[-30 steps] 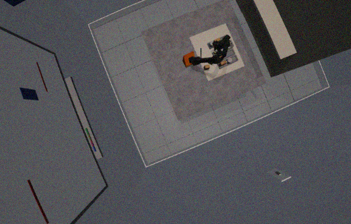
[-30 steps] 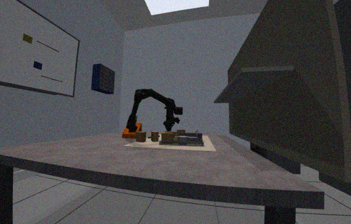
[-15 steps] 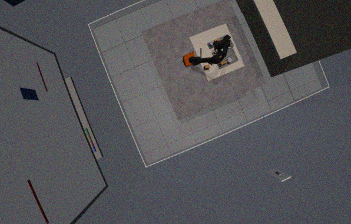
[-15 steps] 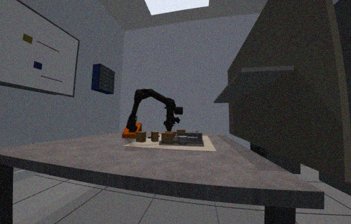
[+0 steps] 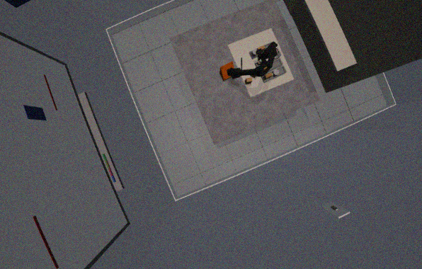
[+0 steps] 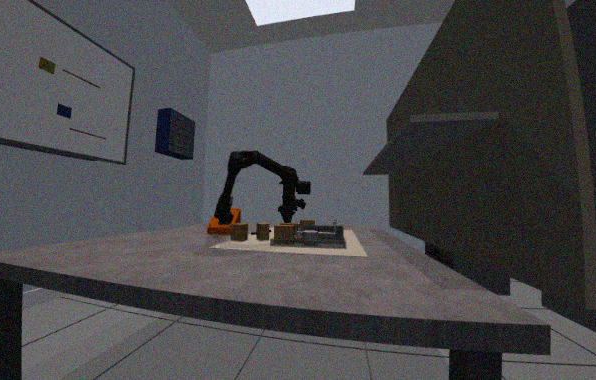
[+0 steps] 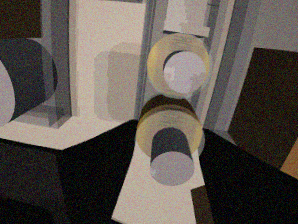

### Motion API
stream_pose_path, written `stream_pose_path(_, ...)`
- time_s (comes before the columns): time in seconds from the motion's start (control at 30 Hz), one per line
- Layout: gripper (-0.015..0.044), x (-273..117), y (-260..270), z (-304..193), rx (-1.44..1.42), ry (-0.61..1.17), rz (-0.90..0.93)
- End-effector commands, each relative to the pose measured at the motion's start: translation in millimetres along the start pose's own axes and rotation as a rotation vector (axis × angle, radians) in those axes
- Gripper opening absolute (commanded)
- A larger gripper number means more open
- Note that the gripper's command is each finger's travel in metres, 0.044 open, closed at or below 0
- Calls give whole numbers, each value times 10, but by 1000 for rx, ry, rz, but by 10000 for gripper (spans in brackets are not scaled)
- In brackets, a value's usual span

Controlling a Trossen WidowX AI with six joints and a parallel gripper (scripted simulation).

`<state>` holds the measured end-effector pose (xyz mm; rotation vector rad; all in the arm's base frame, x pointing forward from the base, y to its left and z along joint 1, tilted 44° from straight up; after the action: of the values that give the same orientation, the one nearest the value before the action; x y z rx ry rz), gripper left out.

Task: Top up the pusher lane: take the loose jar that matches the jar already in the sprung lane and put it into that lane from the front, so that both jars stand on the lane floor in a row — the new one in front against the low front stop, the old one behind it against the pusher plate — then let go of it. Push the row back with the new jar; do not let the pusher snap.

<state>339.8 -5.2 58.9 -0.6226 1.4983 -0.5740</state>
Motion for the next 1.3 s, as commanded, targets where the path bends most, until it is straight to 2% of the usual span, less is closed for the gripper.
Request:
stream_pose_path(0.0, 0, -6, -18, 39, 9, -15, -8)
stream_pose_path(1.27, 0, 54, -18, 46, 9, -15, -8)
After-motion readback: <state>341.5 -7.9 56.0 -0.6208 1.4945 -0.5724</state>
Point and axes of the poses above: the point midway between the two fingers, 35 mm back from their tips, its own x axis out along the fingers, its own y axis across the jaws, z = x × y, the point moved 2 cm from there along -x, back along the fingers, and after that the axes turned 3 degrees about -x, right-handed, at the moved point
